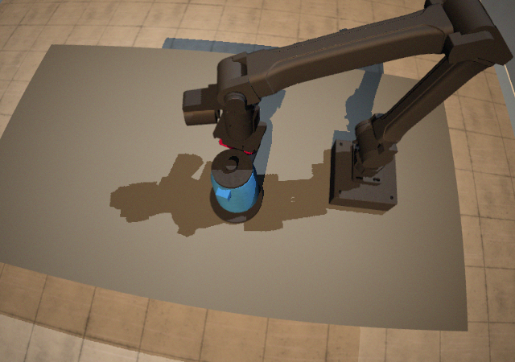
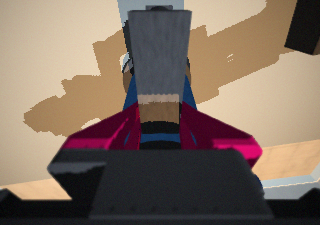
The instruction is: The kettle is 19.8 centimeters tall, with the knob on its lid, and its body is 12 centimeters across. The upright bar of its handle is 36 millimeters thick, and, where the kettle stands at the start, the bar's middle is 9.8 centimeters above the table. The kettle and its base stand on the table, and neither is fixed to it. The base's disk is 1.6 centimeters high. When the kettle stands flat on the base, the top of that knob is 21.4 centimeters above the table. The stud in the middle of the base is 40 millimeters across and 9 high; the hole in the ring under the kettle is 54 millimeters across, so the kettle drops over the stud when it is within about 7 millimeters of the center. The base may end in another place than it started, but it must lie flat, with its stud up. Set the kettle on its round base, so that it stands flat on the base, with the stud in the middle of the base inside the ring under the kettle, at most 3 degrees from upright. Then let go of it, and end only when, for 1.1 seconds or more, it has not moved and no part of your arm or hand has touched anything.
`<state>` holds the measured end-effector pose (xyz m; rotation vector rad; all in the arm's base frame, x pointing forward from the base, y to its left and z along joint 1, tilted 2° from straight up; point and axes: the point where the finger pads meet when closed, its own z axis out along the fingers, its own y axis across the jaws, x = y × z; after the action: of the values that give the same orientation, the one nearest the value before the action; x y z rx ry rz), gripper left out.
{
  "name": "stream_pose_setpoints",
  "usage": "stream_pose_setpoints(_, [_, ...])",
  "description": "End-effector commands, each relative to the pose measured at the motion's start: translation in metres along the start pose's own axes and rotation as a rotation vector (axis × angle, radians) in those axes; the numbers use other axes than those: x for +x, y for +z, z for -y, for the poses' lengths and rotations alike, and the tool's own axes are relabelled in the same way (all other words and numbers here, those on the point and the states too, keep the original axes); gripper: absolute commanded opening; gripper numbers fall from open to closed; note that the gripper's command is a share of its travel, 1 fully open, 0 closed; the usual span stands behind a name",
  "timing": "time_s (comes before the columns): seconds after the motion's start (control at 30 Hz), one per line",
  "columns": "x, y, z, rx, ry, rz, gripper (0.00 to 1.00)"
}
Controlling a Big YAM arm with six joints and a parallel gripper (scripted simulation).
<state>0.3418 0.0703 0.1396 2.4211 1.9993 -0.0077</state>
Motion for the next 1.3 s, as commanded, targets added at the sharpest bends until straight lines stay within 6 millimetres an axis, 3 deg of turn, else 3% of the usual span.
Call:
stream_pose_setpoints(0.0, [0.006,-0.013,-0.014,-0.055,0.004,-0.028,0.0])
stream_pose_setpoints(0.03, [0.008,-0.02,-0.018,-0.076,0.004,-0.037,0.0])
stream_pose_setpoints(0.07, [0.004,-0.006,-0.008,-0.046,0.004,-0.024,0.0])
stream_pose_setpoints(0.13, [0.005,0.0,-0.011,-0.039,0.004,-0.021,0.0])
stream_pose_setpoints(0.3, [0.009,-0.012,-0.019,-0.084,0.004,-0.04,0.0])
stream_pose_setpoints(1.27, [0.008,-0.011,-0.019,-0.083,0.004,-0.039,0.0])
